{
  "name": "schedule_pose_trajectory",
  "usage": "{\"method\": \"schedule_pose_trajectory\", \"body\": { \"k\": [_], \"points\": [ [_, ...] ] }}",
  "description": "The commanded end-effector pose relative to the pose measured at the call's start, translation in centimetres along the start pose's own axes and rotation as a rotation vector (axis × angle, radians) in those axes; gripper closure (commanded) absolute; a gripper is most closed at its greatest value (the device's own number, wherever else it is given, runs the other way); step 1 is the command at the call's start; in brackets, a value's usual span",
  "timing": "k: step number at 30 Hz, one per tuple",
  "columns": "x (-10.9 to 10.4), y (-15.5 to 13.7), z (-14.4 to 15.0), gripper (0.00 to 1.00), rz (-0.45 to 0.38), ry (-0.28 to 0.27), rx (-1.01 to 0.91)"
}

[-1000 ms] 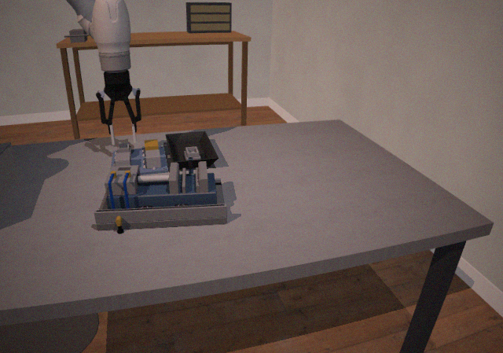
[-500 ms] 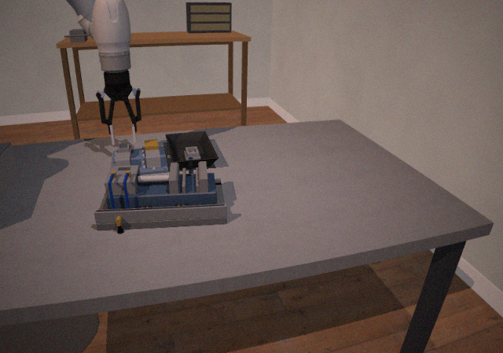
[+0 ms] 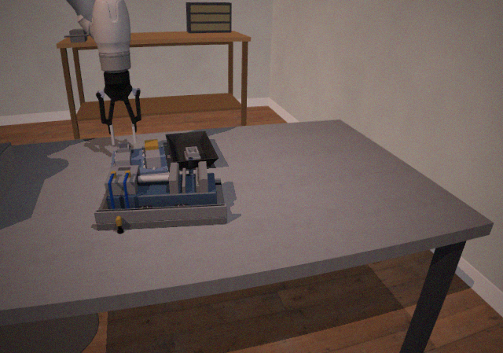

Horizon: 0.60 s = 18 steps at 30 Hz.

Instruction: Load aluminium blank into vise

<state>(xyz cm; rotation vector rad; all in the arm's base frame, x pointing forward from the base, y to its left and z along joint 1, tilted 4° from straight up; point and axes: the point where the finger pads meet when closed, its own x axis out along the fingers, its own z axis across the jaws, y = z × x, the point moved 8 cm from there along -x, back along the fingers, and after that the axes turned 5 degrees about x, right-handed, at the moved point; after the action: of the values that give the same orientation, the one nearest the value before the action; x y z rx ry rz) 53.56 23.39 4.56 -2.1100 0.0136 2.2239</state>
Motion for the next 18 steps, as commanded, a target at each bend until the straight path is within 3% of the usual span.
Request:
{"method": "schedule_pose_trajectory", "body": {
  "k": [1, 18],
  "points": [
    [0.39, -0.02, 0.41, 0.6, 0.0, -0.002, -0.005],
    [0.39, -0.03, 0.8, 0.6, 0.0, -0.002, -0.005]
  ]
}}
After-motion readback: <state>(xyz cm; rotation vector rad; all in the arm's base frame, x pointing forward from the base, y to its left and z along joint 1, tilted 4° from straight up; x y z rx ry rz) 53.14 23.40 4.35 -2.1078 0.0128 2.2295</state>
